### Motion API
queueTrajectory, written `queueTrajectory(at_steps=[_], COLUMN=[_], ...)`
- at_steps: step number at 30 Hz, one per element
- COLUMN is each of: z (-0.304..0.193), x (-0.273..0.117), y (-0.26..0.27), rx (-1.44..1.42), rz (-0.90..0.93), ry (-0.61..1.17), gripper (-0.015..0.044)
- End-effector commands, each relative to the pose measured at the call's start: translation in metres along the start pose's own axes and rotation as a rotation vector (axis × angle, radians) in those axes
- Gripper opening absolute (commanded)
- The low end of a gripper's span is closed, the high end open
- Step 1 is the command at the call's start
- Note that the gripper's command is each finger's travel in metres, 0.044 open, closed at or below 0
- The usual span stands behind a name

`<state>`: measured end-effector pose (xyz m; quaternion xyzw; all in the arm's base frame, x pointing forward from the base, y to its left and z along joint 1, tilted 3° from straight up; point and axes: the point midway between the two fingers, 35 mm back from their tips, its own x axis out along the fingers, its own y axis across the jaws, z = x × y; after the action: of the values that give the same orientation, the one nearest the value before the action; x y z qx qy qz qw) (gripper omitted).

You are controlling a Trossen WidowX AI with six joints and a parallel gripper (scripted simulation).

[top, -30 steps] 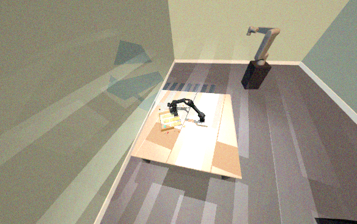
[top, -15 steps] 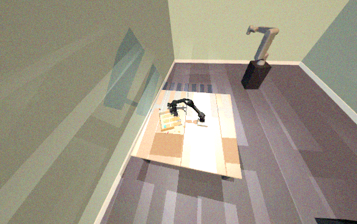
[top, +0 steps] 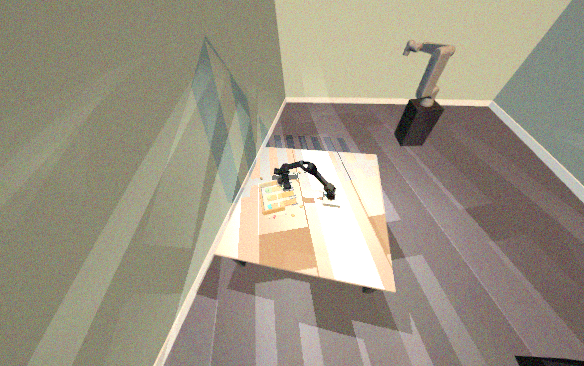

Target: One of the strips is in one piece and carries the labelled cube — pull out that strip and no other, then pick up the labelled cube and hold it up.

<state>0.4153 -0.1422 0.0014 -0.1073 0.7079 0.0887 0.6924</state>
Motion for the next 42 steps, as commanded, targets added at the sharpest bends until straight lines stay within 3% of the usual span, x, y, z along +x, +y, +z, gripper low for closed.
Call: queueTrajectory(at_steps=[1,42], z=[0.0001,-0.0031], x=[0.0025,0.0062], y=[0.0004,-0.0014], rx=[-0.003,-0.003], rz=[0.004,0.004], ry=[0.001,0.001], gripper=[0.0,0.0])
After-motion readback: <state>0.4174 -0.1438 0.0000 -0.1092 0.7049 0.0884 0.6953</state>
